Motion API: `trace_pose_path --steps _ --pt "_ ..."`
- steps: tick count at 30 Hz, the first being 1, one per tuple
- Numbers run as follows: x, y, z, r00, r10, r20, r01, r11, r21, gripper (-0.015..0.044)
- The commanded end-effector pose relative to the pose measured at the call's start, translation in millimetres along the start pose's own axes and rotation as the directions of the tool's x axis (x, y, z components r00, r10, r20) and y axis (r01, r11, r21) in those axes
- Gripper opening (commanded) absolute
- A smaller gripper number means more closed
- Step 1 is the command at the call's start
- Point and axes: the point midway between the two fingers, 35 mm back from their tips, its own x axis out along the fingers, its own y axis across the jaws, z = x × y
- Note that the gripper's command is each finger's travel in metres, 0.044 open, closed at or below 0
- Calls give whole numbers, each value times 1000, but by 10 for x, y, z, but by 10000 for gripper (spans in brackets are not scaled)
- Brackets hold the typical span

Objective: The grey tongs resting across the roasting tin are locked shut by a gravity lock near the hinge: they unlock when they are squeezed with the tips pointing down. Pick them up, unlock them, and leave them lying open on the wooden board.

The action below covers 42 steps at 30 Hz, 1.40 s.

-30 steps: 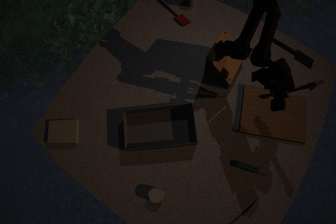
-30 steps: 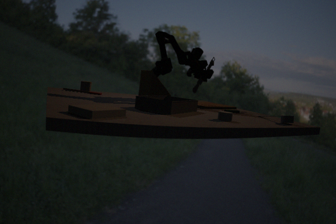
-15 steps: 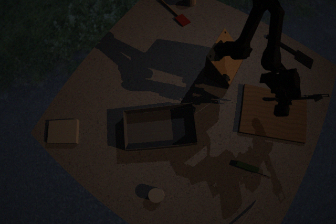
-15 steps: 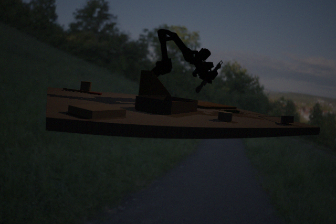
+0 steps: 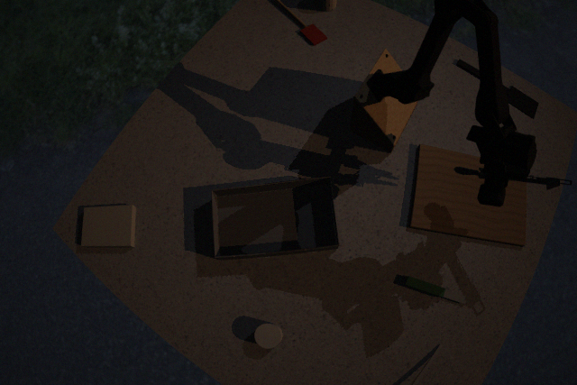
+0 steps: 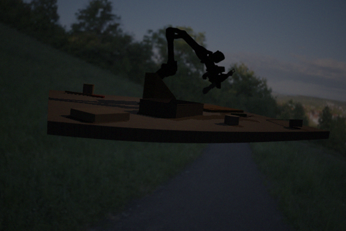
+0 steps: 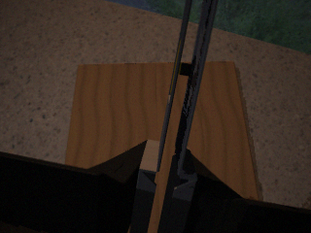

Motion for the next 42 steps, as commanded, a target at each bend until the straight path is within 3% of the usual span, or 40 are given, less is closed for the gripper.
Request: trace_pose_path --steps 1,15,28,42 --pt "15 0 58 998 -13 -57 12 1000 -13 -150" --pt "-54 130 47 945 -24 -327 2 998 -66 -150" --pt "-336 300 10 817 -26 -576 -84 983 -164 -150" --pt "-333 303 -3 808 -27 -588 -91 981 -170 -150"
